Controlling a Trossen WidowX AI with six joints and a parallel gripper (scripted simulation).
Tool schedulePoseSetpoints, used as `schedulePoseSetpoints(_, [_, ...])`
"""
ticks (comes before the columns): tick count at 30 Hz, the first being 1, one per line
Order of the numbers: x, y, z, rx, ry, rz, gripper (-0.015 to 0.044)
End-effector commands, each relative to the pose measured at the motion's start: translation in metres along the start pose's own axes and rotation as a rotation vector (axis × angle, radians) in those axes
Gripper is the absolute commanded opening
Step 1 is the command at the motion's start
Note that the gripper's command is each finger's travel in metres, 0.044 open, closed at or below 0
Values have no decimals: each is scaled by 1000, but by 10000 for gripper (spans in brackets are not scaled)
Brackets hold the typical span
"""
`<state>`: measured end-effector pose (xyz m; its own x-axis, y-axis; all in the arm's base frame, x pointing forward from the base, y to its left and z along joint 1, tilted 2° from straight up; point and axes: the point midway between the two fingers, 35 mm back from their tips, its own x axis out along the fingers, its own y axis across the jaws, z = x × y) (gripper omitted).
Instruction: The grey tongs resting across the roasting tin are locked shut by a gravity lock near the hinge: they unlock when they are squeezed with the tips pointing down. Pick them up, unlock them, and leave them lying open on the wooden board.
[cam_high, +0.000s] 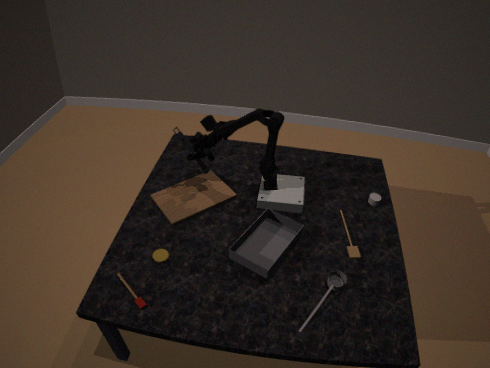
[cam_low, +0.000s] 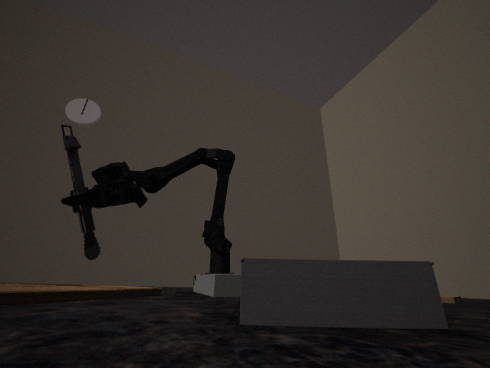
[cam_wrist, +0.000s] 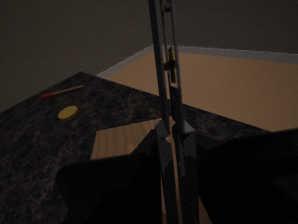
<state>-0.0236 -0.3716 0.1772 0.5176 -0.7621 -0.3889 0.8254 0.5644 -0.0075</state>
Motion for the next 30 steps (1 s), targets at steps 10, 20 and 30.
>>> schedulePoseSetpoints(10, [26, -12, -8, 59, 216, -26, -150])
schedulePoseSetpoints(20, [42, -13, -19, 83, 411, -37, -150])
schedulePoseSetpoints(30, [51, -10, -30, 78, 618, -40, -150])
